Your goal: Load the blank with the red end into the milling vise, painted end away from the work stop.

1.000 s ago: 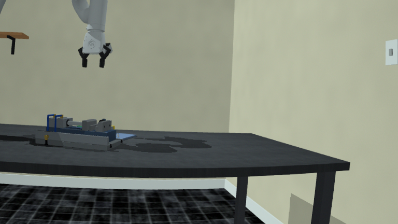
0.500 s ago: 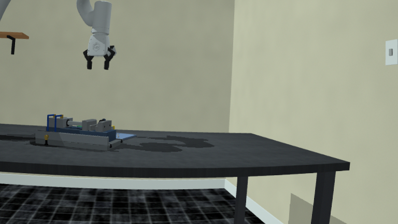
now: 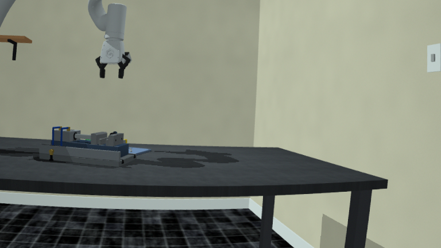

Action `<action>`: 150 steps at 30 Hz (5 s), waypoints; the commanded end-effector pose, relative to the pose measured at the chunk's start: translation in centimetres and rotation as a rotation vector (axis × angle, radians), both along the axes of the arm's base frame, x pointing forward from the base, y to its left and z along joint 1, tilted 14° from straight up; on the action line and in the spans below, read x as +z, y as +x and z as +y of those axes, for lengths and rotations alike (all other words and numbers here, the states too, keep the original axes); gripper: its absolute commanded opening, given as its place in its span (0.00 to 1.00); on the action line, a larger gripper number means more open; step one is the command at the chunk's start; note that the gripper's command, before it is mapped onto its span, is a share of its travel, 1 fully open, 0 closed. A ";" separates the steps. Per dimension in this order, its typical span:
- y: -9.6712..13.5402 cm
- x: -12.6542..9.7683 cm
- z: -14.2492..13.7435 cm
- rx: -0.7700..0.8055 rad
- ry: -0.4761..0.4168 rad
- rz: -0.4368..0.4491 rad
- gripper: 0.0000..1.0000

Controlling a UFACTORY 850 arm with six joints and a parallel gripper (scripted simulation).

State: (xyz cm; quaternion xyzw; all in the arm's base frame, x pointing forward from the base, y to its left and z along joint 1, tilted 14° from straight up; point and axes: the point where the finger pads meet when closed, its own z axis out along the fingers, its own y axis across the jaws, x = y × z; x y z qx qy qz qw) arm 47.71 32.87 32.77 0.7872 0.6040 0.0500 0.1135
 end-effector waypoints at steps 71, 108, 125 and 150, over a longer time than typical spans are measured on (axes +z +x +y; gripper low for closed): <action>-0.3 0.3 -0.9 0.000 0.001 -0.002 1.00; 0.8 -0.2 4.9 0.000 0.001 -0.002 1.00; 1.8 -0.7 10.6 0.000 0.002 -0.001 1.00; 1.6 -0.6 9.5 0.000 0.002 -0.001 1.00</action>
